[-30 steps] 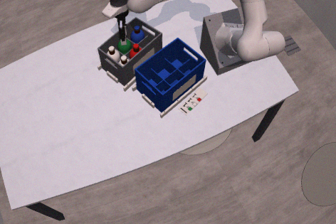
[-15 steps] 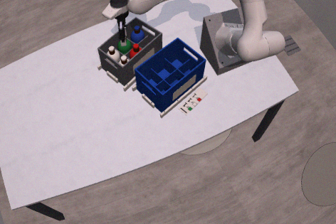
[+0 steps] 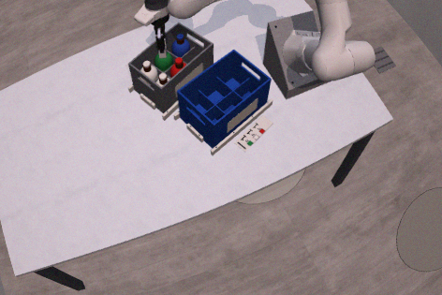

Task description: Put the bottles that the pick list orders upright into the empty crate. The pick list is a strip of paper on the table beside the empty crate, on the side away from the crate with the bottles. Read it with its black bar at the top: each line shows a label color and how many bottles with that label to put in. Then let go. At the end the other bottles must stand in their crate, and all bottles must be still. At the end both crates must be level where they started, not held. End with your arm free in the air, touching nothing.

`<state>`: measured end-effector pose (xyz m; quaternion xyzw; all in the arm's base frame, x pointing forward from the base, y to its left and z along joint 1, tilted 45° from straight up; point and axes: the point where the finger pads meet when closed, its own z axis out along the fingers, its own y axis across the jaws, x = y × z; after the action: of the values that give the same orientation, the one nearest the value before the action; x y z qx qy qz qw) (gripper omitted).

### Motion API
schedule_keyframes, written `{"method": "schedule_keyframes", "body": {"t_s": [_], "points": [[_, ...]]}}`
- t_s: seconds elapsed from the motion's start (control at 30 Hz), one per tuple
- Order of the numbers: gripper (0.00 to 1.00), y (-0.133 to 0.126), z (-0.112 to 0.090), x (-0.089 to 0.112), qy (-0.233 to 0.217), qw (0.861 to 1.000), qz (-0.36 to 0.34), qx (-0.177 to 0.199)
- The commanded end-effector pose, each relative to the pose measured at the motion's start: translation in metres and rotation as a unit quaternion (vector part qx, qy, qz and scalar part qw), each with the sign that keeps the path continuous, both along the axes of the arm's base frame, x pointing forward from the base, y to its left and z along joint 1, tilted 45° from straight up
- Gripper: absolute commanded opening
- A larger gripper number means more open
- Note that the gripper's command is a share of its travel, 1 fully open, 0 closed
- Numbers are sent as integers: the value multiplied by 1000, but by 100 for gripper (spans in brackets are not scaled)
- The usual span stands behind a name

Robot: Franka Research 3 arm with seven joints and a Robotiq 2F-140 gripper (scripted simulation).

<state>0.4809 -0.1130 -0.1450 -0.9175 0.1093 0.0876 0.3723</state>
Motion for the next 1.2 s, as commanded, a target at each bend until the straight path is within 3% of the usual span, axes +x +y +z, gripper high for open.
{"method": "schedule_keyframes", "body": {"t_s": [0.0,1.17], "points": [[0,0,0,0,2,1000,-2,-1],[0,-6,6,1,2,1000,-2,-1]]}}
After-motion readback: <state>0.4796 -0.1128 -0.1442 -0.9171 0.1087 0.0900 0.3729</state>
